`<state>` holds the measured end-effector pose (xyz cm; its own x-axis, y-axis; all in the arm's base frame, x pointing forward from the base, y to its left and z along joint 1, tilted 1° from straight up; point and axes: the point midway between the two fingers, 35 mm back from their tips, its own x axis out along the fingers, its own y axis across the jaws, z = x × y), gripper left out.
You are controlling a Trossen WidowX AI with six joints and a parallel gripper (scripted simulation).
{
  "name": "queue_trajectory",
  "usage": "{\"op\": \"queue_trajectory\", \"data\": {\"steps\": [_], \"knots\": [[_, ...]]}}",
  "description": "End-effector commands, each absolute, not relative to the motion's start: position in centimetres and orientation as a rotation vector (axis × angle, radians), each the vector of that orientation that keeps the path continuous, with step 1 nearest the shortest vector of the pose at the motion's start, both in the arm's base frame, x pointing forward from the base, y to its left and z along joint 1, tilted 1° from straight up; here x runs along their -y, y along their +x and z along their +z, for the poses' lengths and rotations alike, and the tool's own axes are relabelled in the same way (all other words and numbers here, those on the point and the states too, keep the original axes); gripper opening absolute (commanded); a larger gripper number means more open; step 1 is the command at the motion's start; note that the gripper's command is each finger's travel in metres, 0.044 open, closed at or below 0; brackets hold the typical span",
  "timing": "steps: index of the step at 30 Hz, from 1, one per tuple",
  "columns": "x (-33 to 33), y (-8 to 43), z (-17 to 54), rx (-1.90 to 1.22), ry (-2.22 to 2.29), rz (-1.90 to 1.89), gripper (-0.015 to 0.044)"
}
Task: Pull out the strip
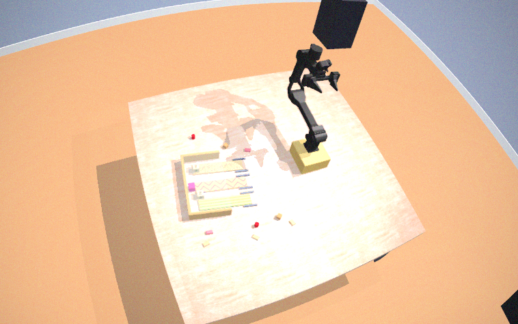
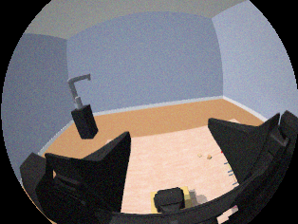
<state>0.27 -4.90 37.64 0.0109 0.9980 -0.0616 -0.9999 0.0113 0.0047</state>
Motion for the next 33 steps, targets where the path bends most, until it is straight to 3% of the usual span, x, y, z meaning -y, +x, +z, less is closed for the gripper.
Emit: {"op": "queue_trajectory", "data": {"steps": [1,11,19,26,33], "knots": [[4.7,0.2,37.7,-0.054,-0.046,1.552,0.04],[-7.5,3.1,38.8,-0.16,-0.154,1.18,0.04],[-13.9,11.6,35.5,-0.278,-0.187,0.873,0.04],[-14.3,21.3,29.6,-0.399,-0.161,0.588,0.04],[-9.2,29.1,21.6,-0.519,-0.104,0.302,0.04]]}}
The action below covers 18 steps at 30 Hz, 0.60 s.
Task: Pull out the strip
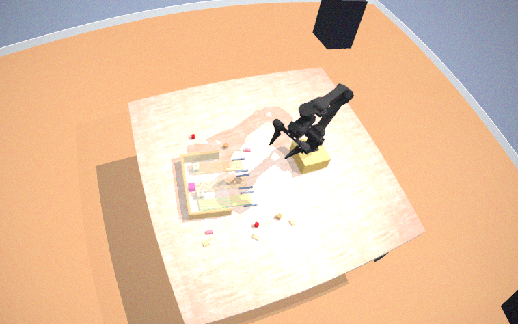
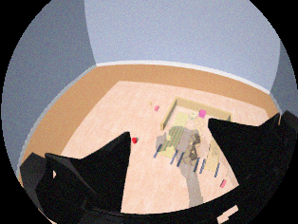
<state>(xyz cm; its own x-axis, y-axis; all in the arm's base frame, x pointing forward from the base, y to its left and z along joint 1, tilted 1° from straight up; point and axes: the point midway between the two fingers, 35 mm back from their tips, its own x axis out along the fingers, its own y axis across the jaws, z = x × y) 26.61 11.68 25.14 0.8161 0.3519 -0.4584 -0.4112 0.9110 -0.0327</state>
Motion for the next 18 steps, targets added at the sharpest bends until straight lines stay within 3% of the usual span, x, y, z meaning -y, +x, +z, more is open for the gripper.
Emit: {"op": "queue_trajectory", "data": {"steps": [1,6,15,18], "knots": [[-8.2,29.9,20.3,-0.536,-0.094,0.262,0.04],[-2.9,31.9,14.8,-0.607,-0.042,0.088,0.04],[-2.7,32.0,14.6,-0.609,-0.04,0.081,0.04],[-2.3,32.7,14.1,-0.679,-0.034,0.066,0.0321]]}}
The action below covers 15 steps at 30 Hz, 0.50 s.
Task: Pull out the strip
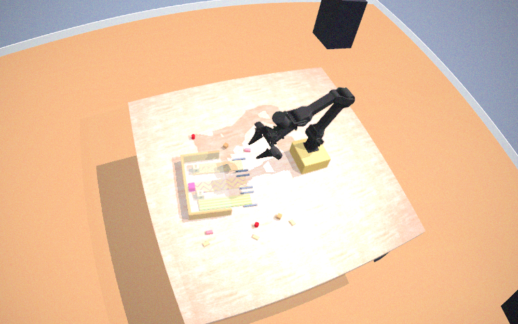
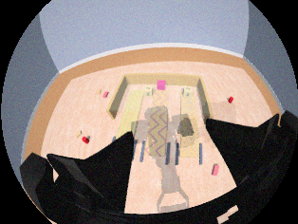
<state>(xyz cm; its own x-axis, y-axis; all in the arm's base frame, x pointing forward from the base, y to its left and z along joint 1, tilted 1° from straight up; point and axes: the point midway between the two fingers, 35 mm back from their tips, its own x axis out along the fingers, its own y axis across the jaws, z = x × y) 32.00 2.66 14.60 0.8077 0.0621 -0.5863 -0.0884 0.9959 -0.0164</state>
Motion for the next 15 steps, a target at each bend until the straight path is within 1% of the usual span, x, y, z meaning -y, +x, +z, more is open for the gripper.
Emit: {"op": "queue_trajectory", "data": {"steps": [1,12,15], "knots": [[-2.0,33.2,13.7,-0.726,-0.03,0.055,0.0295],[2.0,37.2,8.1,-1.249,0.051,-0.065,0.0006],[3.2,37.7,6.3,-1.391,0.082,-0.095,0.0]]}}
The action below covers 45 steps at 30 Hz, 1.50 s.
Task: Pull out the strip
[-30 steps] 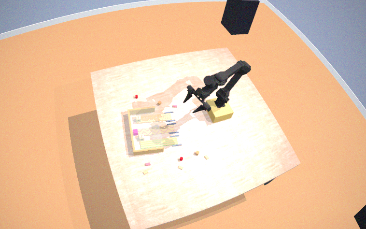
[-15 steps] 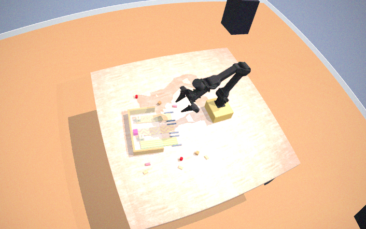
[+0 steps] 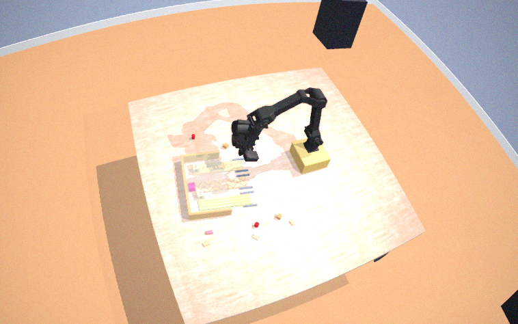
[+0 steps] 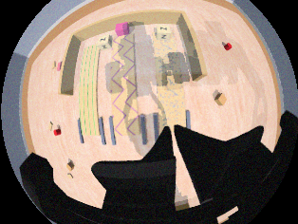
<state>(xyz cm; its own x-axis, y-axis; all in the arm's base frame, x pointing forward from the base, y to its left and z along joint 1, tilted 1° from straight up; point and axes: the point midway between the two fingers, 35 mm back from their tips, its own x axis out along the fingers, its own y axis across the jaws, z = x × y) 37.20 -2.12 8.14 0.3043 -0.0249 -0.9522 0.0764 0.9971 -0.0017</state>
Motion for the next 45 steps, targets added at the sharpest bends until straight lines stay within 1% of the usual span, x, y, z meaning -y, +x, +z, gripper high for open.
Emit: {"op": "queue_trajectory", "data": {"steps": [1,5,45], "knots": [[3.6,37.8,5.6,-1.438,0.094,-0.105,0.0],[4.6,37.9,4.1,-1.554,0.123,-0.129,0.0],[4.5,38.0,-1.8,-1.554,0.123,-0.129,0.0]]}}
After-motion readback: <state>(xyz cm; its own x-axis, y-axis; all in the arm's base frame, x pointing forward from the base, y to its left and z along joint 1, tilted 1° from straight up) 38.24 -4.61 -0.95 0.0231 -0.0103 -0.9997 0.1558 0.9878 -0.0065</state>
